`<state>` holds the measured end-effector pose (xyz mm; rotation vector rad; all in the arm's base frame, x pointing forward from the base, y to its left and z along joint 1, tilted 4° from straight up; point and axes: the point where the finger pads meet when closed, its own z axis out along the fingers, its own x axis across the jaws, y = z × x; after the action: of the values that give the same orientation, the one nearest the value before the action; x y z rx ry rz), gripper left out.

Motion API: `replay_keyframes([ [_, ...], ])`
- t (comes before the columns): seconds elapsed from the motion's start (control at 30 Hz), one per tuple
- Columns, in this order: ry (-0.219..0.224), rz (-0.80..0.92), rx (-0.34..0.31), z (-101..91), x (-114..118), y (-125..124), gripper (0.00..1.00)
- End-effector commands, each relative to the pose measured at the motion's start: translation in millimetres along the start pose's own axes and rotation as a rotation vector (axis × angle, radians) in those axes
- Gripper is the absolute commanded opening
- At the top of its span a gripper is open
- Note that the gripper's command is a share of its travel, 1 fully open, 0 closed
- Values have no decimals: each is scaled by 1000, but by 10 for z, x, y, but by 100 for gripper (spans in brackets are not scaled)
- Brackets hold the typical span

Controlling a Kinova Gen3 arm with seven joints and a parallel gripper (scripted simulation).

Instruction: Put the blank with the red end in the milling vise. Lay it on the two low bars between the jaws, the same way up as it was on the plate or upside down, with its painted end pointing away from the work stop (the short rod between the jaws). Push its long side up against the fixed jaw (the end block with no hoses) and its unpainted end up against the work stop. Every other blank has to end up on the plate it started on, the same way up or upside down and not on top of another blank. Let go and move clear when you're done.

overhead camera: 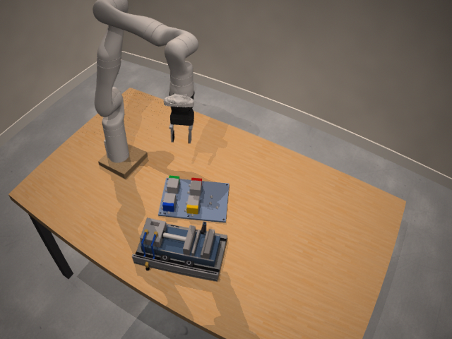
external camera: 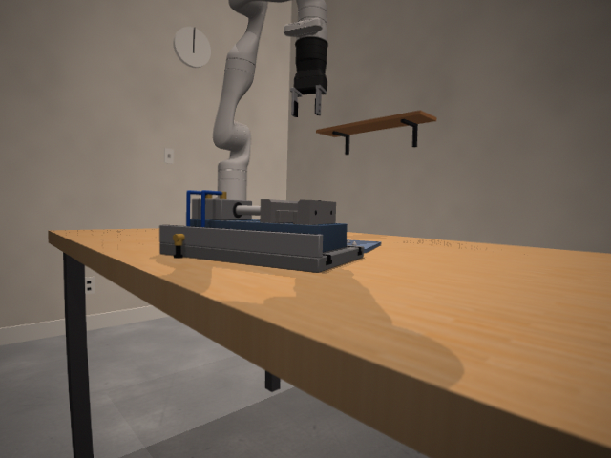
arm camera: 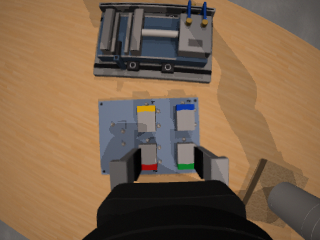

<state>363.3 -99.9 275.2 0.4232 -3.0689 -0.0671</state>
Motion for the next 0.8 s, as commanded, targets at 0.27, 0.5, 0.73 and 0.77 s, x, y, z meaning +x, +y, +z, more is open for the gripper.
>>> replay_keyframes([
  [0.27,-1,0,1,215,-54,52,100],
  [0.5,-1,0,1,436,-106,105,100],
  [0.73,-7,1,2,559,-149,133,100],
  [0.77,-7,1,2,591,-156,140,100],
])
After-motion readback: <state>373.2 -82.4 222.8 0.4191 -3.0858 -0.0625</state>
